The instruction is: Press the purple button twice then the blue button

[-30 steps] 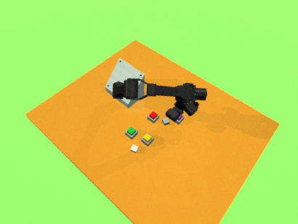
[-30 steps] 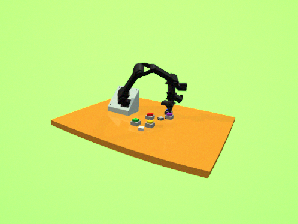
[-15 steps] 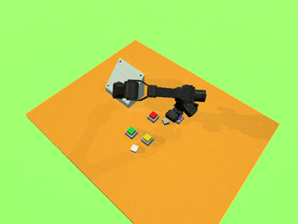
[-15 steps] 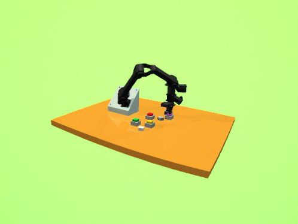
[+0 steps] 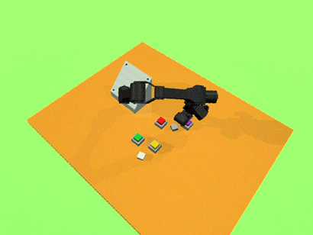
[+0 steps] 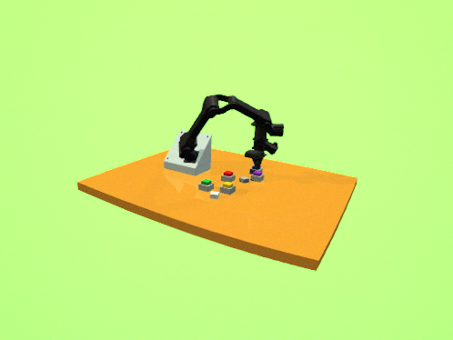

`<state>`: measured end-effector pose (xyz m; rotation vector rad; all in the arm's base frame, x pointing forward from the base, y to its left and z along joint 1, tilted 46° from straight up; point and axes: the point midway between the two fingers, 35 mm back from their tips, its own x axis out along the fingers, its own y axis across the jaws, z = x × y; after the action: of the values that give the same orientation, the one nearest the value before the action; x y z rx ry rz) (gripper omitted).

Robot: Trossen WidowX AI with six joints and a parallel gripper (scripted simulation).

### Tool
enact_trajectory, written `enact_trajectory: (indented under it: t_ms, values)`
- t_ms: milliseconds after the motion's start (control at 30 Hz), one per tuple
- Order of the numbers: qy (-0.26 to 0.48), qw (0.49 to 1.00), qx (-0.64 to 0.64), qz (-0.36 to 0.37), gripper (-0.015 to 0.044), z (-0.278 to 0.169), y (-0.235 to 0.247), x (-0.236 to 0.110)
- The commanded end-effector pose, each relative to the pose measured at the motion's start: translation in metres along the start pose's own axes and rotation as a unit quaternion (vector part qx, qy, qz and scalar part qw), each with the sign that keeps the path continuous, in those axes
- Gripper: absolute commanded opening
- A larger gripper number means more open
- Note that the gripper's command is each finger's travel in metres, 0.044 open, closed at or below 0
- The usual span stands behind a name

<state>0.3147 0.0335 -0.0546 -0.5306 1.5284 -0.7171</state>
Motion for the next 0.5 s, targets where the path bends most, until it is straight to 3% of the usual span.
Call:
enact_trajectory:
  t_ms: [0,100,233,367,467]
  values:
    - [-0.004,1.000,0.005,0.005,0.0020,0.002,0.000,-0.013]
    - [-0.004,1.000,0.005,0.005,0.0020,0.002,0.000,-0.023]
    - [-0.004,1.000,0.004,0.006,0.0020,0.001,0.000,-0.073]
    - [-0.004,1.000,0.004,0.007,0.0020,0.000,0.003,-0.075]
    - [-0.004,1.000,0.003,0.010,0.0020,-0.024,0.053,-0.078]
